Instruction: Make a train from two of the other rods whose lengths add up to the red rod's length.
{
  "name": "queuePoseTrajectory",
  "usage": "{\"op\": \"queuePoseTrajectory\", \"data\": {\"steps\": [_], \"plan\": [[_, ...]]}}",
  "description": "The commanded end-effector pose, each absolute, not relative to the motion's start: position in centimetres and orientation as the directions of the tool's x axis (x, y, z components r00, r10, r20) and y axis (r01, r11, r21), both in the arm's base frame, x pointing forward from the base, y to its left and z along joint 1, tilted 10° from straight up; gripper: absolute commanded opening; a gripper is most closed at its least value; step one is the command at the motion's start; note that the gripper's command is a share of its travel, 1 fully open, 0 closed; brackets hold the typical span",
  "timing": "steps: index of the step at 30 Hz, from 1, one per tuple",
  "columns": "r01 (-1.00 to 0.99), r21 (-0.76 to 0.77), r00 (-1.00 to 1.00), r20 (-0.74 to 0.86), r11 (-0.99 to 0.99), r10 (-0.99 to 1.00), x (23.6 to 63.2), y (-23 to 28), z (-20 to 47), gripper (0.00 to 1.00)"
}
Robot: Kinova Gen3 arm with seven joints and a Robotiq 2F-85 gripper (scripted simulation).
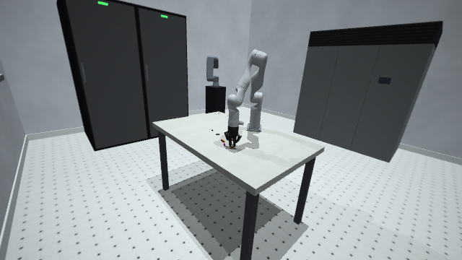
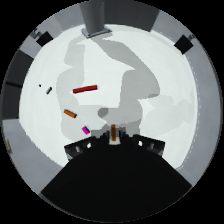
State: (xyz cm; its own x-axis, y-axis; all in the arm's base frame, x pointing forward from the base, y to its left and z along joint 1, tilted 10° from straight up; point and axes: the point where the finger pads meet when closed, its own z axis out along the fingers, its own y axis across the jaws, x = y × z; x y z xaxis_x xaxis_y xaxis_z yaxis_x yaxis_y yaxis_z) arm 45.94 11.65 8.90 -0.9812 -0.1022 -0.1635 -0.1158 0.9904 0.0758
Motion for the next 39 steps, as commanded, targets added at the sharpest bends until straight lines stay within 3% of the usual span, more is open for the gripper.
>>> {"op": "queuePoseTrajectory", "data": {"steps": [1, 39], "plan": [[-0.114, 0.074, -0.982, -0.161, 0.991, -0.1, 45.95, 11.54, 8.55, 0.24], [-0.114, 0.074, -0.982, -0.161, 0.991, -0.1, 46.03, 11.59, 8.02, 0.24]]}}
